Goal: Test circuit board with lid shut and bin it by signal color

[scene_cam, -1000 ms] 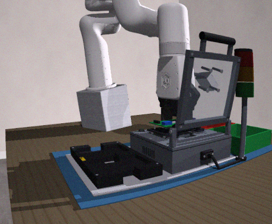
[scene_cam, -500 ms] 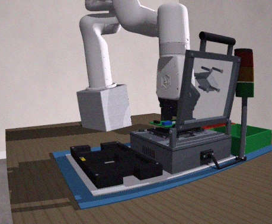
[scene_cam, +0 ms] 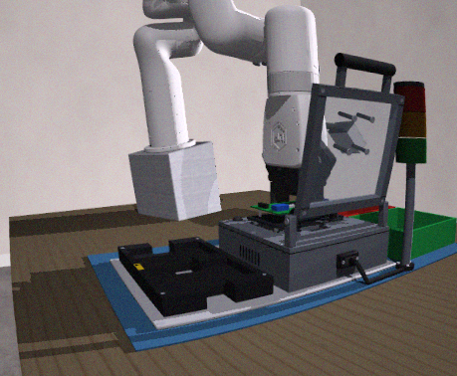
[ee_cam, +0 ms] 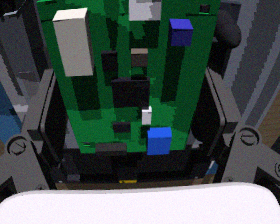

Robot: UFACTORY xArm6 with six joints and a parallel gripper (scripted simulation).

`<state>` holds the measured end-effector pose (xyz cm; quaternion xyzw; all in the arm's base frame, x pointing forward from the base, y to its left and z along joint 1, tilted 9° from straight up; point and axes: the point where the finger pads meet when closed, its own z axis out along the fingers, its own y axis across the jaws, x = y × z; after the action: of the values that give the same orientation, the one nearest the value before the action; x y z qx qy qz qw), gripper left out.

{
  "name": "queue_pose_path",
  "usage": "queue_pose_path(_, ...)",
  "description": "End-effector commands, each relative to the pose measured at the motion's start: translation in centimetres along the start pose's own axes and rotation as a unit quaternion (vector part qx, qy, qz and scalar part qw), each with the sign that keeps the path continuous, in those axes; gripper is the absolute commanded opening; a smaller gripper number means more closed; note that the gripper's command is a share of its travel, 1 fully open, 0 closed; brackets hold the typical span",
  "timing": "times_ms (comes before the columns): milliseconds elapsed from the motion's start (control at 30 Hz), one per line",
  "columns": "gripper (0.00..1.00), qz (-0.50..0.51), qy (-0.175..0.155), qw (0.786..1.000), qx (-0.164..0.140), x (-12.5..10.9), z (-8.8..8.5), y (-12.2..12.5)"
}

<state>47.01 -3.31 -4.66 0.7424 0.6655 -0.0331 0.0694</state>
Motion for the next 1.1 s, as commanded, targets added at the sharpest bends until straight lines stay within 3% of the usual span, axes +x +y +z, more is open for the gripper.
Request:
queue_pose_path(0,0.79,0.000,0.000,1.000,-0.002,0.01,-0.13,0.16)
queue_pose_path(1067,0.79,0.000,0.000,1.000,-0.002,0.01,0.19,0.17)
